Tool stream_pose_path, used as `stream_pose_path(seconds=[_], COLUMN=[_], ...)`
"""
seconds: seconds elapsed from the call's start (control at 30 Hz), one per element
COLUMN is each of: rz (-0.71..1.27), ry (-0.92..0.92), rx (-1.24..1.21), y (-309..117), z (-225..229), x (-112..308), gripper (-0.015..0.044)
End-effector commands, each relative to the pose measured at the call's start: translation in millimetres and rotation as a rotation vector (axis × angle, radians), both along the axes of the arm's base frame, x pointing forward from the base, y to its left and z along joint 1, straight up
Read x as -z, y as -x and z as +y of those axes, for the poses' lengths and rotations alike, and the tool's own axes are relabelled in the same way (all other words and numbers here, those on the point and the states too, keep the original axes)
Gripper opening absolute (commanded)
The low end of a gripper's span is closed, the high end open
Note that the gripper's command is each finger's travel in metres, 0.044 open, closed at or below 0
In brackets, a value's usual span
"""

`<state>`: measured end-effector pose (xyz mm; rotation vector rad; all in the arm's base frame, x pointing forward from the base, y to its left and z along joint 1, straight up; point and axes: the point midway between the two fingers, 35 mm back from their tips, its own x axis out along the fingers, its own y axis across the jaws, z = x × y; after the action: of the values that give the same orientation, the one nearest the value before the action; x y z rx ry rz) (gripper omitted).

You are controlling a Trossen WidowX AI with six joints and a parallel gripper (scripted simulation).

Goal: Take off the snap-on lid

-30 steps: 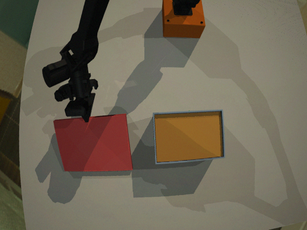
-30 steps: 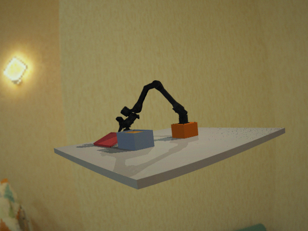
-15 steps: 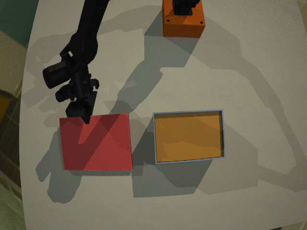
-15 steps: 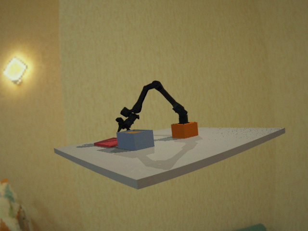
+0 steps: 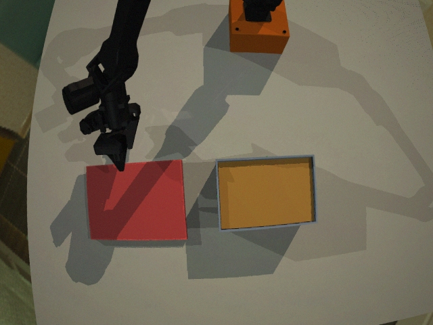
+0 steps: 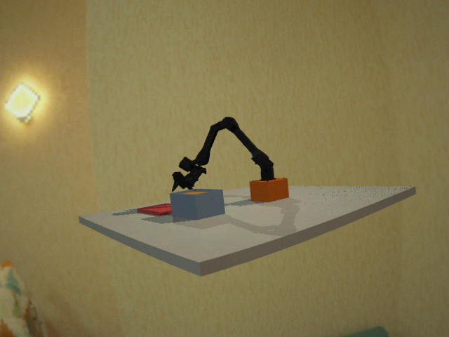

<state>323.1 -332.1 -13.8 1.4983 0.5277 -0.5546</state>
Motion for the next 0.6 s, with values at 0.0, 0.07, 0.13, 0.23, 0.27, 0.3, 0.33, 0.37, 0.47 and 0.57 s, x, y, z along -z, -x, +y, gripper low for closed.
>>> stream_pose_path(seconds=[0.0, 0.07, 0.13, 0.23, 0.27, 0.3, 0.33, 0.37, 0.47, 0.57], rz=[-0.007, -0.007, -0.006, -0.006, -0.006, -0.005, -0.005, -0.005, -0.005, -0.004], ry=[0.007, 0.007, 0.007, 0.007, 0.007, 0.007, 0.007, 0.007, 0.007, 0.007], rx=[-0.005, -0.005, -0.005, -0.005, -0.005, -0.005, -0.005, -0.005, -0.005, -0.005], y=[9, 13, 17, 23, 25, 28, 30, 32, 38, 44], z=[0, 0, 0, 0, 0, 0, 0, 0, 0, 0], x=[-4, -4, -4, -4, -3, -3, -3, -3, -3, -3], gripper=[0.0440, 0.0440, 0.0440, 0.0440, 0.0440, 0.0440, 0.0440, 0.0440, 0.0440, 0.0440])
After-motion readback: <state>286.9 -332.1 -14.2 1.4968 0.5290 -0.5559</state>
